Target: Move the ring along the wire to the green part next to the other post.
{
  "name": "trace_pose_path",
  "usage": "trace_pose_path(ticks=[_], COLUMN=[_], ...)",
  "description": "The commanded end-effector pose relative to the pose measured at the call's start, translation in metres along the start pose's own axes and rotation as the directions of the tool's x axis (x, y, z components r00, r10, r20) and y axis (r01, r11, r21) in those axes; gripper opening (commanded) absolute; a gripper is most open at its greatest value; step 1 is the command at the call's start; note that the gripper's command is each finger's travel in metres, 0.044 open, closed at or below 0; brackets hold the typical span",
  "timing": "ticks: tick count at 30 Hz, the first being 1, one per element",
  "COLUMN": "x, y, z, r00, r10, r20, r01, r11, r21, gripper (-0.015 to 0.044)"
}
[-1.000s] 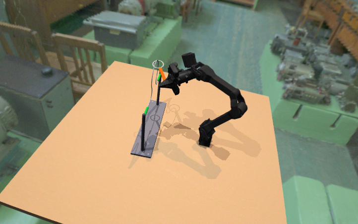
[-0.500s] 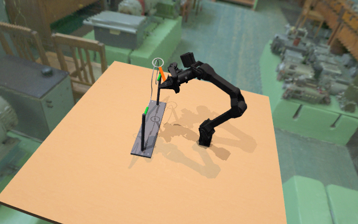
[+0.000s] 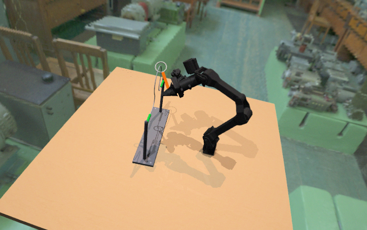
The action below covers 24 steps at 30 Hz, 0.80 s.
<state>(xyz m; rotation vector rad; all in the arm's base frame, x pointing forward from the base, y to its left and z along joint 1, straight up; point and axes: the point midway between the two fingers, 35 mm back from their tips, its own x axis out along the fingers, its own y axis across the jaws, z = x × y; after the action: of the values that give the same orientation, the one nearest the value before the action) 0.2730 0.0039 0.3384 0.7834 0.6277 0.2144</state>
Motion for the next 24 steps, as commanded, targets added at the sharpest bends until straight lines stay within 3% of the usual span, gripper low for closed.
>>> trace_pose_path(ticks=[1,24], x=[0.000,0.000], y=[-0.002,-0.016], z=[0.001,0.003], r00=[1.000,0.978], r10=[-0.030,-0.195], r20=[0.008,0.075], r01=[0.031,0.208], r11=[0.998,0.934], r21=[-0.047,-0.290], gripper=[-0.0150,-0.0150])
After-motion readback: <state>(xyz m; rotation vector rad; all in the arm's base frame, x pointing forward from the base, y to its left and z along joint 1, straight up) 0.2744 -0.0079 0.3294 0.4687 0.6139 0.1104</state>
